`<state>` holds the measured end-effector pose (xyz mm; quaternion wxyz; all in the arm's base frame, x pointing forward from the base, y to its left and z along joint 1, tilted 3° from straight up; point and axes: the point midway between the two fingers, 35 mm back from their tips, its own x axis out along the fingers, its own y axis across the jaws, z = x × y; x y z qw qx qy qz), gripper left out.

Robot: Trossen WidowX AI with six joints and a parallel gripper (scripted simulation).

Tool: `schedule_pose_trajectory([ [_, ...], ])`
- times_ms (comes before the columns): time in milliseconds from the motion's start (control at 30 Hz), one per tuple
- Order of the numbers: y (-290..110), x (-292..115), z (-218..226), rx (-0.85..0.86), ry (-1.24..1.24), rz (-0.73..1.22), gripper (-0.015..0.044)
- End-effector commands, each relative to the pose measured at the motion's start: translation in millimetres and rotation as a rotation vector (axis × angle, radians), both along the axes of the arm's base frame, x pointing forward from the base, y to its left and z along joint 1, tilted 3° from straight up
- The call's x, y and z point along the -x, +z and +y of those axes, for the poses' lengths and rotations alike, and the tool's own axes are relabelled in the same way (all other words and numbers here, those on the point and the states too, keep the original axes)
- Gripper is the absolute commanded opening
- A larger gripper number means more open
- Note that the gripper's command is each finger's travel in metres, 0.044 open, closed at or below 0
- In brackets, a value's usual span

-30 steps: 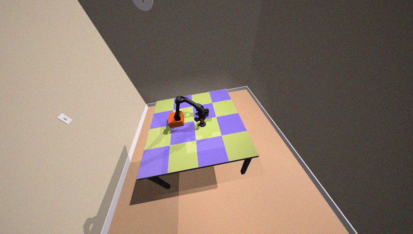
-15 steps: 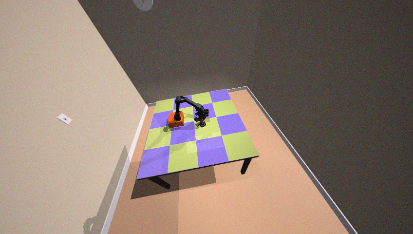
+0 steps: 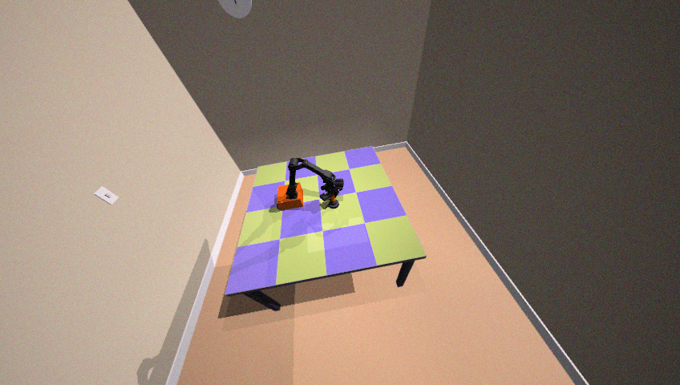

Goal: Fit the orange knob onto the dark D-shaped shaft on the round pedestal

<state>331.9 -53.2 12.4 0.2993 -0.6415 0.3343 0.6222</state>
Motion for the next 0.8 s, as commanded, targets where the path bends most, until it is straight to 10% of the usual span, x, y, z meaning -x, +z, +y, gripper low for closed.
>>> schedule_pose_trajectory([
  [0,2.2,-3.2,-0.7,0.004,0.093,0.0,0.0],
  [767,-3.5,1.8,-0.3,0.003,0.093,0.0,0.0],
])
